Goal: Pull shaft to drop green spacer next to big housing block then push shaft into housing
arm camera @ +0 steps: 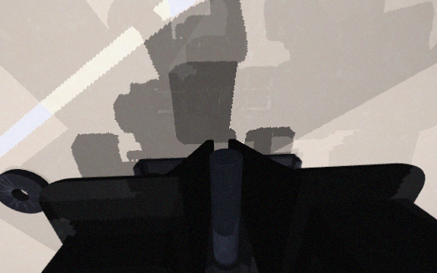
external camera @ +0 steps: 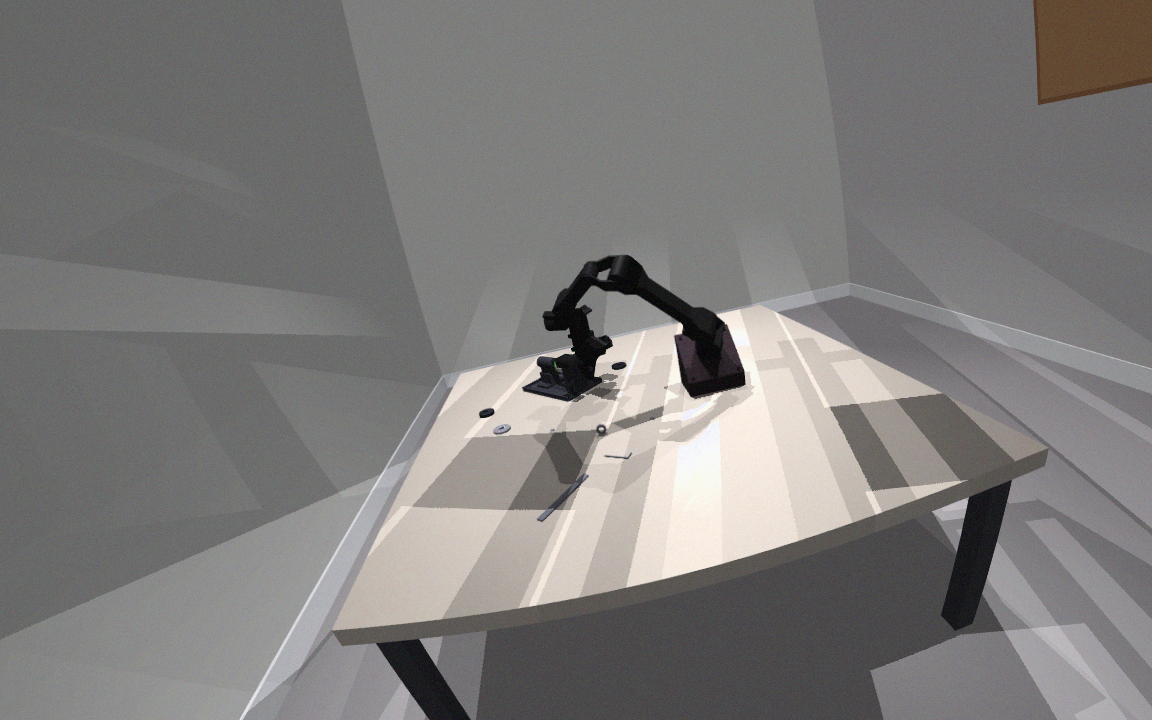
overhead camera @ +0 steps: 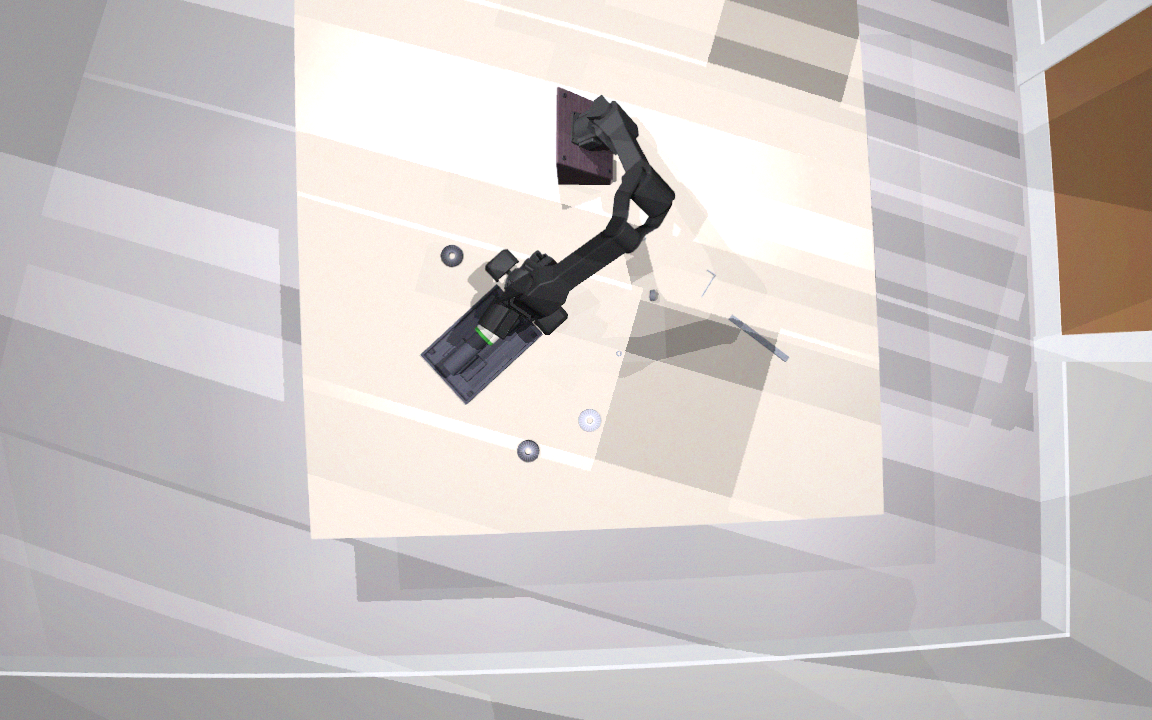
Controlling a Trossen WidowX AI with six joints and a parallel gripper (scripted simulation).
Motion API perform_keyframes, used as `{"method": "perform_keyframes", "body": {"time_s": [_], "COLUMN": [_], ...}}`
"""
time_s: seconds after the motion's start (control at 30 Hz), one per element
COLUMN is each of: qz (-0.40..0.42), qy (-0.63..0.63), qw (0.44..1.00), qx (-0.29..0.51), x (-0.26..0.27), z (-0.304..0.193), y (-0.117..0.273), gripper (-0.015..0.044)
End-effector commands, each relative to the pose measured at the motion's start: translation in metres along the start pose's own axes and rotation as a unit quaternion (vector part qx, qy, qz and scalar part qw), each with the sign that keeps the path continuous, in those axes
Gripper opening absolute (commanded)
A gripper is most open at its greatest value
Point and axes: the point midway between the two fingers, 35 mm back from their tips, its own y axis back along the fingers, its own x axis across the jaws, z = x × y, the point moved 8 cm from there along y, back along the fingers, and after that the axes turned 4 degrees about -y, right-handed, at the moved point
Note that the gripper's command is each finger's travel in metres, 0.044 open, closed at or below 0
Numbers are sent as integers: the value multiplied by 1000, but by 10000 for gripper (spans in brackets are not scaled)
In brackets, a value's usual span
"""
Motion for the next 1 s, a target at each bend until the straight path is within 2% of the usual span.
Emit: {"method": "perform_keyframes", "body": {"time_s": [0.0,0.97], "qz": [-1,-1], "qy": [-2,-2], "qw": [1000,1000], "qx": [-1,-1], "x": [0,0], "z": [1,4], "y": [0,0], "gripper": [0,0]}}
